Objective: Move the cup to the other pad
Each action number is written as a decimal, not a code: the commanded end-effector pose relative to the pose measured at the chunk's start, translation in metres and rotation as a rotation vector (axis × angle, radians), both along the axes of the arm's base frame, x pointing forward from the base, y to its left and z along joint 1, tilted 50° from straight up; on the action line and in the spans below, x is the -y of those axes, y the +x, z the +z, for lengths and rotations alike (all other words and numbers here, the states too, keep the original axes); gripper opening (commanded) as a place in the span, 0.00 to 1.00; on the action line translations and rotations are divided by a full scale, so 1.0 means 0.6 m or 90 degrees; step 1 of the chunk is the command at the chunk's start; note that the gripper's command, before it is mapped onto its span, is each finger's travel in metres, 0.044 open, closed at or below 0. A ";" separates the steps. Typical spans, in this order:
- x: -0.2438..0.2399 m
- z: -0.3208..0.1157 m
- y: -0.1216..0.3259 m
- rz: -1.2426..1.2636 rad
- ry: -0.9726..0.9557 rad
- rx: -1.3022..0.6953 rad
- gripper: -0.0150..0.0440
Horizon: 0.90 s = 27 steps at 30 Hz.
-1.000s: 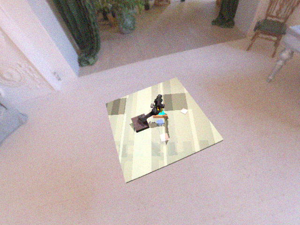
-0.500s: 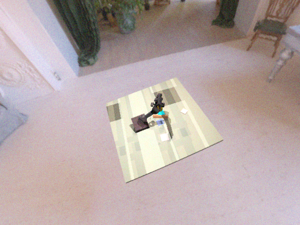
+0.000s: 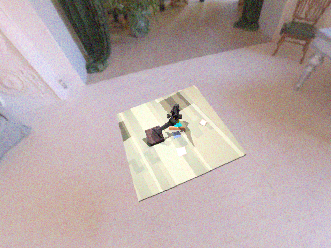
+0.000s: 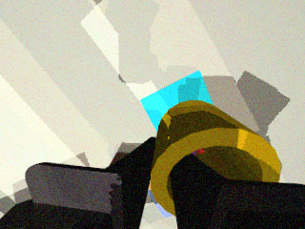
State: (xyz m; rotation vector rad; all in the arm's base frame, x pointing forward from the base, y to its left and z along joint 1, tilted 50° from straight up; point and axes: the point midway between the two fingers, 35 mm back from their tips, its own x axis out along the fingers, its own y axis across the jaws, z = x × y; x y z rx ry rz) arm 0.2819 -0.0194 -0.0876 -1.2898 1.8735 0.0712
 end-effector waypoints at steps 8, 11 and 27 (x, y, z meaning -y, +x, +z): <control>0.025 -0.022 -0.005 0.003 -0.003 -0.004 0.25; 0.030 -0.027 -0.006 0.003 -0.003 -0.004 0.25; 0.062 -0.054 -0.013 0.002 -0.004 -0.004 0.25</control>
